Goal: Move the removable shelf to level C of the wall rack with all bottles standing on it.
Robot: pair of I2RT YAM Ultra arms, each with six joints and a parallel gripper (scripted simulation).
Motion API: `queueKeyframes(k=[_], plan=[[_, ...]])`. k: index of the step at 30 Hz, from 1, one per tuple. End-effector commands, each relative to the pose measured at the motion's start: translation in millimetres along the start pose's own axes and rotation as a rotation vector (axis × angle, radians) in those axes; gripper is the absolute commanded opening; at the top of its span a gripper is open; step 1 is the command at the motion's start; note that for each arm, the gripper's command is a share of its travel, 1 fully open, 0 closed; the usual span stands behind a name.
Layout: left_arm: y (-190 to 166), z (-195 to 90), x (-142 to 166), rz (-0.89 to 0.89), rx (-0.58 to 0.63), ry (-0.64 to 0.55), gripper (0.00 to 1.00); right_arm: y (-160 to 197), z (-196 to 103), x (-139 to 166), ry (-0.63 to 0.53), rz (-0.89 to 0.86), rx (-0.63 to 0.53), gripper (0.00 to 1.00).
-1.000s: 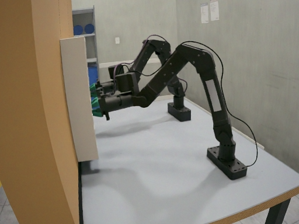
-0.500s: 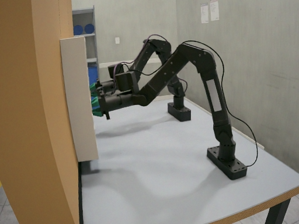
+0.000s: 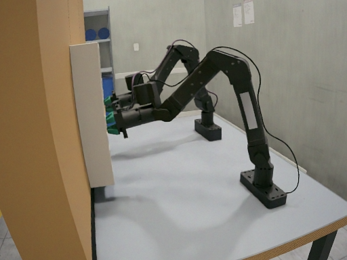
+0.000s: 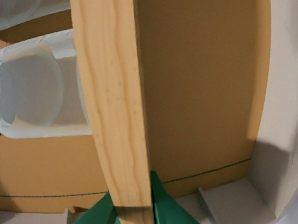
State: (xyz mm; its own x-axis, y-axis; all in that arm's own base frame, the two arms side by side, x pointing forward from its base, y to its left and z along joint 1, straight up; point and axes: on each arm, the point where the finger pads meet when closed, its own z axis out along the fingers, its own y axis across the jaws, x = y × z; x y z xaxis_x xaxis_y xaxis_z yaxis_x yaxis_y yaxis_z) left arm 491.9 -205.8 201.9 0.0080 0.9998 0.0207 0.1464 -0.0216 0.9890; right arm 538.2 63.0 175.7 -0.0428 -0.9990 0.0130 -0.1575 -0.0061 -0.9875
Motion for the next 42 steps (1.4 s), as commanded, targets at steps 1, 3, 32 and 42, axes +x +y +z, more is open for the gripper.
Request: queueKeyframes(k=[1, 3, 32, 42], plan=[[67.4, -3.2, 4.3, -0.022, -0.147, 0.012, 0.0, -68.9, -2.7, 3.9, 0.002, 0.013, 0.158, 0.0], [67.5, -4.5, 4.3, -0.022, -0.147, 0.012, 0.0, -69.1, -4.0, 3.9, 0.002, 0.013, 0.158, 0.0], [61.0, -38.2, 3.8, -0.022, -0.147, 0.012, 0.0, -66.8, -38.3, 3.8, 0.002, 0.013, 0.158, 0.0], [58.9, -48.1, 3.7, -0.022, -0.147, 0.012, 0.0, -66.4, -48.5, 3.8, 0.002, 0.013, 0.158, 0.0]])
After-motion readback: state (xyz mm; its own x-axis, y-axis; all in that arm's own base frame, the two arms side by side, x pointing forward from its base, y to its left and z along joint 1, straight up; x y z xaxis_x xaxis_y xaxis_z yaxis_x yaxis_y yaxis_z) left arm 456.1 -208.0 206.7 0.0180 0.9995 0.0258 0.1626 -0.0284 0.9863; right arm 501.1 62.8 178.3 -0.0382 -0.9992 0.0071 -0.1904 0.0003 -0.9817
